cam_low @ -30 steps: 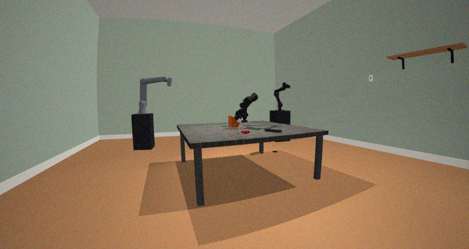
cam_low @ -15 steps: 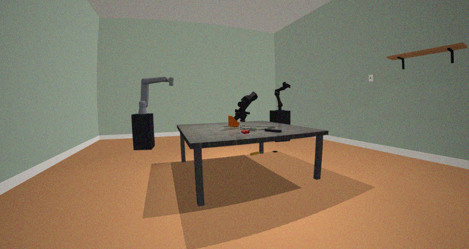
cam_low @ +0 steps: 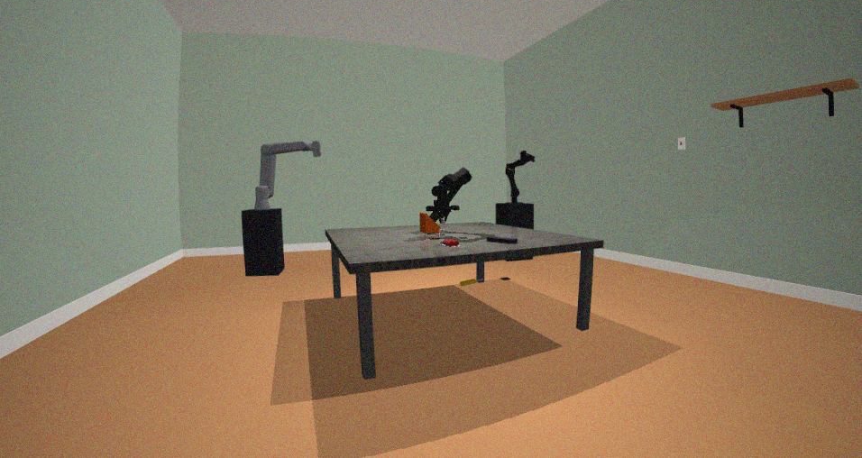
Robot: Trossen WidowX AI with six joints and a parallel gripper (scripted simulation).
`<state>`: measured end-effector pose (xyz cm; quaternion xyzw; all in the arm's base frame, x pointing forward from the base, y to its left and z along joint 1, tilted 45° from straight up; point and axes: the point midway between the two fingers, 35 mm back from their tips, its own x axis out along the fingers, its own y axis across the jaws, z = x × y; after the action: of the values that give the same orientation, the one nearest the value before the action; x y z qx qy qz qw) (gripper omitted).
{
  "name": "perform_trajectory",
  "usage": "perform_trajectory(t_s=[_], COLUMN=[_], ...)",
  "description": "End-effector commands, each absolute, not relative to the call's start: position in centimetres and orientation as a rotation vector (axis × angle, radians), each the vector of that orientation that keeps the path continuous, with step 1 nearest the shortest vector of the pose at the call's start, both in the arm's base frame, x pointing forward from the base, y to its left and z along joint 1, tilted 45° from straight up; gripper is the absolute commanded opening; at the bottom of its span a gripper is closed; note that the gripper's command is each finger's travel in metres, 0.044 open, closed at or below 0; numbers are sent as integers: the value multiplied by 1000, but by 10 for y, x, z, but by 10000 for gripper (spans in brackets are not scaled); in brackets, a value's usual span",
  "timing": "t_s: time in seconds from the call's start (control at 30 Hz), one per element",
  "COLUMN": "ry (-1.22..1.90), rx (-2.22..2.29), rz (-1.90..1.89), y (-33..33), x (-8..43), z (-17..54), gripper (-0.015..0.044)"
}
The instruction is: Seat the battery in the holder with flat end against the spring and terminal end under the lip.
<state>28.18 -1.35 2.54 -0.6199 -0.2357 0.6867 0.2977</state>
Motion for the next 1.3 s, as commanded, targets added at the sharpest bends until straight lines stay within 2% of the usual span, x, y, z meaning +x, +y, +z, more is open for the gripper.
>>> perform_trajectory(t_s=[0.0, 1.27], ry=[-507, -685], rx=[-1569, -1240], rz=[1825, 2114], y=[-19, 15], x=[287, 282], z=[22, -10], gripper=[80, 80])
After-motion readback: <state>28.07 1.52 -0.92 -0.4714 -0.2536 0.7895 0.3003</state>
